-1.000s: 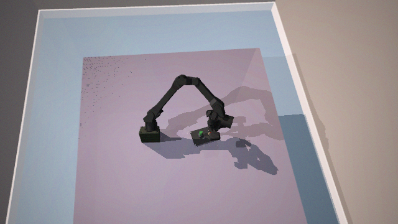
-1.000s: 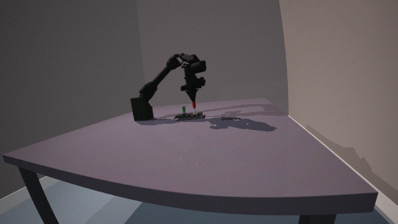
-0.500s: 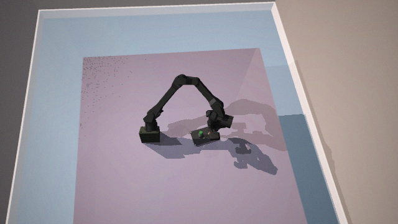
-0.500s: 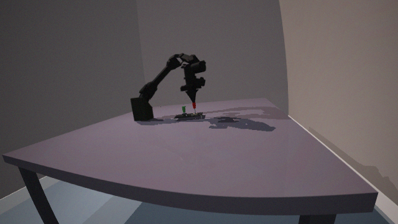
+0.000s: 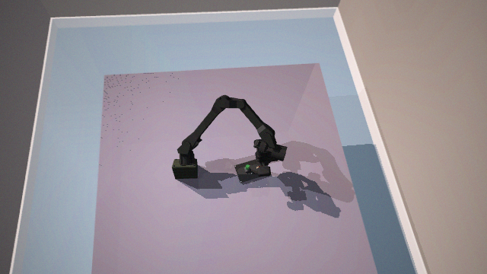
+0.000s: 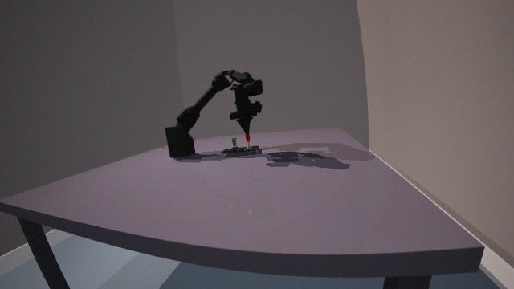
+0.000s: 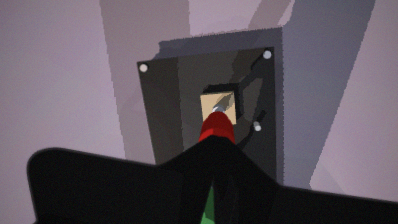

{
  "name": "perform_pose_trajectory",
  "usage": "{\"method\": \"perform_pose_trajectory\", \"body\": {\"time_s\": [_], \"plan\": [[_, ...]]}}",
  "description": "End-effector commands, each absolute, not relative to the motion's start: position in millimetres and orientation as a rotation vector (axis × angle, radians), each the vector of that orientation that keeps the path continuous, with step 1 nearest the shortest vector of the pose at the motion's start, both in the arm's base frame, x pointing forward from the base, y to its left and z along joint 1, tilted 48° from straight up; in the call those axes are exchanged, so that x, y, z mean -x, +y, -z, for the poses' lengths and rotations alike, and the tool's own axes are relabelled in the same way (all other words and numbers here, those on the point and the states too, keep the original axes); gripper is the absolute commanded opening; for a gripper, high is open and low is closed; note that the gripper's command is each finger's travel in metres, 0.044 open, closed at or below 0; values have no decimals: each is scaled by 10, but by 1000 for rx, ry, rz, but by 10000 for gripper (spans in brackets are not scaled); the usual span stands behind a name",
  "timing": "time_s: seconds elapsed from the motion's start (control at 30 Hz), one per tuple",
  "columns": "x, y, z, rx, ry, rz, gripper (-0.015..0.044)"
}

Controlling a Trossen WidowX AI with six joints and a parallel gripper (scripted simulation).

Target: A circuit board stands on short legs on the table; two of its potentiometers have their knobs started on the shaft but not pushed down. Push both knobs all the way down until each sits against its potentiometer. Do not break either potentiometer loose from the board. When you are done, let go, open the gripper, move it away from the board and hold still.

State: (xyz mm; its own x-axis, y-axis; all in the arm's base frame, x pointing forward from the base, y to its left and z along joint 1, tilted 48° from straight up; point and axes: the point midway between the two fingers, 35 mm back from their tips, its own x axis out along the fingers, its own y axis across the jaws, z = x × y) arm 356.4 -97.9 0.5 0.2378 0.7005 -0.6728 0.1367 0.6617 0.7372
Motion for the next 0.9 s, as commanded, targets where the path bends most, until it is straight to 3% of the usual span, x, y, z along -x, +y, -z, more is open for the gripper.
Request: {"method": "perform_pose_trajectory", "body": {"time_s": [0.0, 0.87], "plan": [[-3638, -795, 131, -778, 1316, -481, 0], [-3655, -740, 182, -778, 1316, -482, 0]]}}
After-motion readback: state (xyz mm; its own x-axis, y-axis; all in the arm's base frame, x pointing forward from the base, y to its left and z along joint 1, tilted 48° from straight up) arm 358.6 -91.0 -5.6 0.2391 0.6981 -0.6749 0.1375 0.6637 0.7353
